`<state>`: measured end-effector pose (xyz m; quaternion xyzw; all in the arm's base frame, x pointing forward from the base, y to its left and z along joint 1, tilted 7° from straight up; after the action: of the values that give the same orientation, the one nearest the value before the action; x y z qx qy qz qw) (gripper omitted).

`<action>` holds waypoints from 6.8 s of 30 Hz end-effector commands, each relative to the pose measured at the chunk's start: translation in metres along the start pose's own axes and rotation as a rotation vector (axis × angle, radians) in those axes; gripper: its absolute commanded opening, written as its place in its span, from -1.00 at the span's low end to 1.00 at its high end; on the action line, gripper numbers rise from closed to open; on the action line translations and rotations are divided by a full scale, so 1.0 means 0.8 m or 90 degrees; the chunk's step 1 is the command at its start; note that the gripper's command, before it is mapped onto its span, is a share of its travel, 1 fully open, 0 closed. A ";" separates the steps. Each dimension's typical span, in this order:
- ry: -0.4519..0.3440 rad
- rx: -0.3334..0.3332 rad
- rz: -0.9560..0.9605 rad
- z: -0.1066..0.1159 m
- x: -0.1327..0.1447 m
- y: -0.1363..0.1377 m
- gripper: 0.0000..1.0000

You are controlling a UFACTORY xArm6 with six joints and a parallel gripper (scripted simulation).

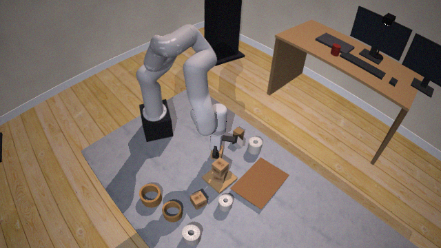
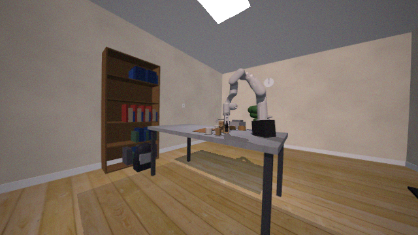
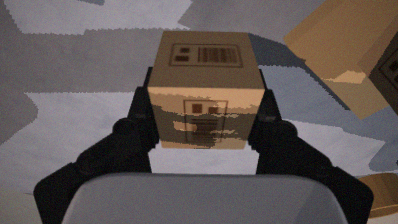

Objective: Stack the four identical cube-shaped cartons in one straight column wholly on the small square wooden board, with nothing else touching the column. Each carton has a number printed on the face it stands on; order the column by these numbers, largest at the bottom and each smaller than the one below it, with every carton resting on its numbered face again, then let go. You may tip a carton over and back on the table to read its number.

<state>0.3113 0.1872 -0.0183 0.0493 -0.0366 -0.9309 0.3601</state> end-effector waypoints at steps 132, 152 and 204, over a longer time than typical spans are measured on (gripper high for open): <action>0.003 0.000 0.000 0.200 -0.061 0.163 1.00; 0.003 0.000 0.000 0.231 -0.060 0.163 1.00; 0.003 0.000 0.000 0.231 -0.060 0.163 1.00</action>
<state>0.4110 0.1292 0.1802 0.0491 -0.0357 -0.9309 0.3603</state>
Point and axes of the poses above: the point where the finger pads meet when closed, its own z axis back along the fingers, its own y axis across the jaws, x = y × z, the point moved 6 cm from there along z, back along the fingers, and after that the axes turned 5 degrees about -z, right-handed, at the moved point
